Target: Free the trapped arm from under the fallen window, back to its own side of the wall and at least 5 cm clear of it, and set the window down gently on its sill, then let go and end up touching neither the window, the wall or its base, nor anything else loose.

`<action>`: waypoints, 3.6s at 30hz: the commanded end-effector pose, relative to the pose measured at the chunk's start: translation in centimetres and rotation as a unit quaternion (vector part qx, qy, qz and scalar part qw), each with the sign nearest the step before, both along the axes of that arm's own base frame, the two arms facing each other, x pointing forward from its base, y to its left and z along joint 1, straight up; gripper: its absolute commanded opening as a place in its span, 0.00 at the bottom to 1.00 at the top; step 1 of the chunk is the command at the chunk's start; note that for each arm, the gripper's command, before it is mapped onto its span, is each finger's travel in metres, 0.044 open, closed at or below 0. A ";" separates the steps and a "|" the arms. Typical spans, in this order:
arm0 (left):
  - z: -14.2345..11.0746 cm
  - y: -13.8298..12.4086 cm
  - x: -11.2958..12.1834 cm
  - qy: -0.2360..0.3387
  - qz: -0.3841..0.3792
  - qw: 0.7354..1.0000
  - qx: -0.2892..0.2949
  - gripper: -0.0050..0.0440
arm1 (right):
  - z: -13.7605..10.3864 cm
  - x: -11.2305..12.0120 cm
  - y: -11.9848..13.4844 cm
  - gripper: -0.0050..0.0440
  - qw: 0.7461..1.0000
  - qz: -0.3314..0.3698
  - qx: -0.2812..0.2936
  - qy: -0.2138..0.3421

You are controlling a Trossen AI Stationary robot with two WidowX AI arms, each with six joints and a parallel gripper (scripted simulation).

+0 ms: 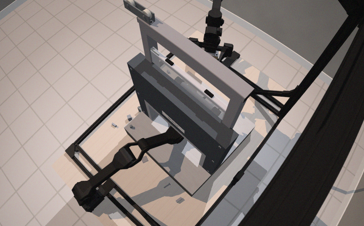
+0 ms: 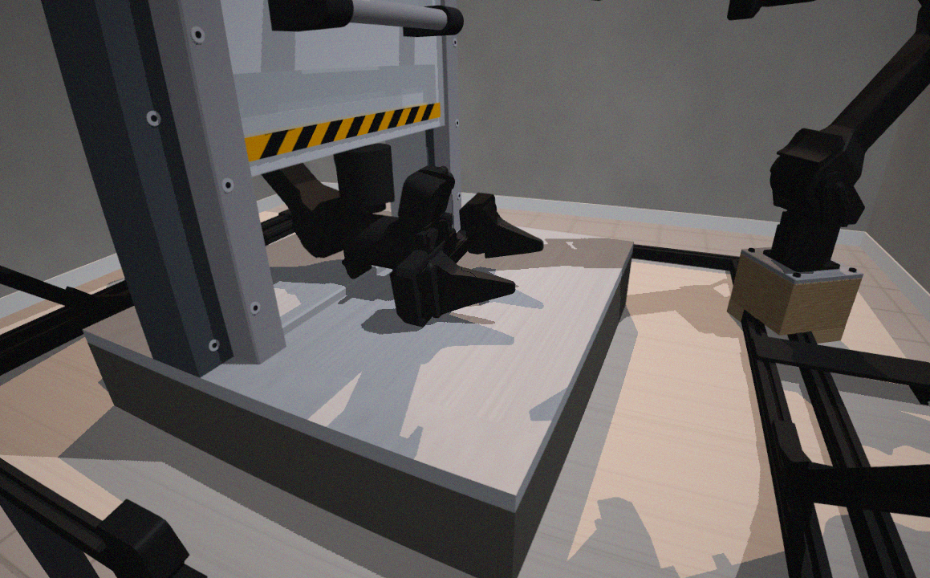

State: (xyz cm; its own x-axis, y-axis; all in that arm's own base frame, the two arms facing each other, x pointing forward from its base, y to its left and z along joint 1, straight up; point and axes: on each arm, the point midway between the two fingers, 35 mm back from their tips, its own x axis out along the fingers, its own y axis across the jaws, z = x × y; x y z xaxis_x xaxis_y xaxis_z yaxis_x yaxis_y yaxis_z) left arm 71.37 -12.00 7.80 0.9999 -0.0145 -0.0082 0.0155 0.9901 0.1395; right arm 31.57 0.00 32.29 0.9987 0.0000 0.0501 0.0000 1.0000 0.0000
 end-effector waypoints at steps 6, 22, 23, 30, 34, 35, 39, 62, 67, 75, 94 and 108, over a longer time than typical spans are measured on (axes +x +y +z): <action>0.0 0.0 0.0 0.000 0.000 1.000 0.000 0.92 | 0.0 0.0 0.0 0.92 1.000 0.000 0.000 0.000; -0.1 0.0 0.0 0.000 0.000 1.000 -0.005 0.92 | 0.0 -0.1 0.0 0.92 1.000 -0.001 0.000 0.001; -0.1 0.0 0.0 0.000 0.000 1.000 -0.005 0.92 | 0.0 -0.3 -0.1 0.92 1.000 -0.001 0.000 0.002; -0.1 0.0 0.0 0.000 0.000 1.000 -0.005 0.92 | -0.7 -4.4 -0.7 0.92 1.000 -0.015 0.001 0.022; -0.1 0.0 0.0 0.000 0.000 1.000 -0.005 0.92 | -1.2 -6.3 -1.0 0.92 0.999 -0.022 0.001 0.032; -0.1 0.0 0.0 0.000 0.000 1.000 -0.005 0.92 | -1.6 -7.3 -1.1 0.92 0.999 -0.025 0.002 0.037; -0.1 0.0 0.0 0.000 0.000 1.000 -0.005 0.92 | -3.3 -10.9 -1.5 0.92 0.998 -0.038 0.003 0.054; -0.1 0.0 0.0 0.000 0.000 1.000 -0.005 0.92 | -6.2 -14.7 -1.8 0.92 0.995 -0.053 0.004 0.079; -0.1 0.0 0.0 0.000 0.000 1.000 -0.005 0.92 | -6.3 -14.6 -1.7 0.92 0.995 -0.053 0.005 0.081; -0.1 0.0 0.0 0.000 0.000 1.000 -0.005 0.92 | -6.6 -13.8 -1.7 0.92 0.994 -0.052 0.005 0.094; -0.1 0.0 0.0 0.000 0.000 1.000 -0.005 0.92 | -5.2 -7.0 -2.0 0.92 0.991 -0.109 -0.008 0.081; -0.1 0.0 0.0 0.000 0.000 1.000 -0.005 0.92 | -6.4 -0.6 0.3 0.92 0.982 -0.177 -0.012 0.060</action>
State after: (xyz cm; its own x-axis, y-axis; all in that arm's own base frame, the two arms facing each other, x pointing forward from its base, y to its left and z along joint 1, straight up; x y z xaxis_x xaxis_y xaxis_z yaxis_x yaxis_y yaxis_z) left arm 71.35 -11.98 7.58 0.9999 -0.0140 -0.0102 0.0151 0.9930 0.1170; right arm 29.71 -0.45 26.65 0.9456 -0.3183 -0.0675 0.3162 0.9478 -0.0401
